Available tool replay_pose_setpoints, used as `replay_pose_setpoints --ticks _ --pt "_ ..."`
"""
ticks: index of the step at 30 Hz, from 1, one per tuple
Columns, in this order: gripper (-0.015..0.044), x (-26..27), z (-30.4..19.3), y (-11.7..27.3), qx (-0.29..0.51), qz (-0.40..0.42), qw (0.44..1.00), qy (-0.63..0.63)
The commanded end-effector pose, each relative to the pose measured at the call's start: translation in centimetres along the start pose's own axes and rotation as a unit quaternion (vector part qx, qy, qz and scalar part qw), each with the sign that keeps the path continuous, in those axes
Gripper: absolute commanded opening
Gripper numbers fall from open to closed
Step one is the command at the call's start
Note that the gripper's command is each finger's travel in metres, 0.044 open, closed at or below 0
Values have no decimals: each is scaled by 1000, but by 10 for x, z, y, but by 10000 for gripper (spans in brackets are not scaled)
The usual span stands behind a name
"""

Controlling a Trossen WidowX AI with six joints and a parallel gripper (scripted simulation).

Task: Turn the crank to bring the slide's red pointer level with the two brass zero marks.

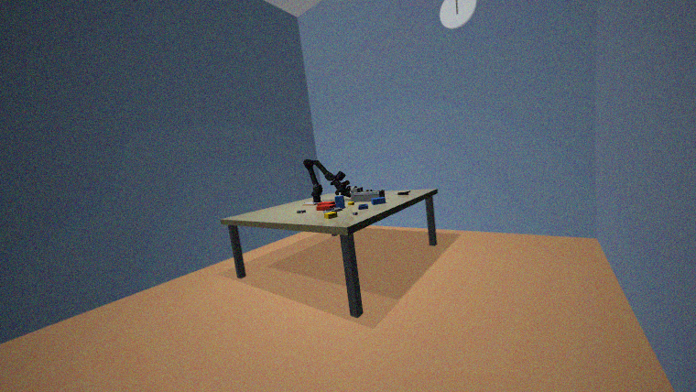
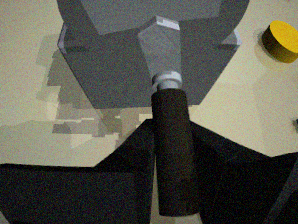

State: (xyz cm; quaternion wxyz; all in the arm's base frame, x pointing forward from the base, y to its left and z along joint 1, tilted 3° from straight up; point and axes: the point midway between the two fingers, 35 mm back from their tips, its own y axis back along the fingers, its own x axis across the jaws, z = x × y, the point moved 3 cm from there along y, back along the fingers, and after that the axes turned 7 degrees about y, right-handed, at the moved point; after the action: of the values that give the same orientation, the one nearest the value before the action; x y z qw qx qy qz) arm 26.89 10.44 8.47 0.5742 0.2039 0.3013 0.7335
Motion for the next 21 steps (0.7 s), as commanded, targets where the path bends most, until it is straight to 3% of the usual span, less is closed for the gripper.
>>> replay_pose_setpoints --ticks 1,21 --pt "0 8 0 -1 2 12 1000 3" --pt "0 18 3 1 2 13 1000 3"
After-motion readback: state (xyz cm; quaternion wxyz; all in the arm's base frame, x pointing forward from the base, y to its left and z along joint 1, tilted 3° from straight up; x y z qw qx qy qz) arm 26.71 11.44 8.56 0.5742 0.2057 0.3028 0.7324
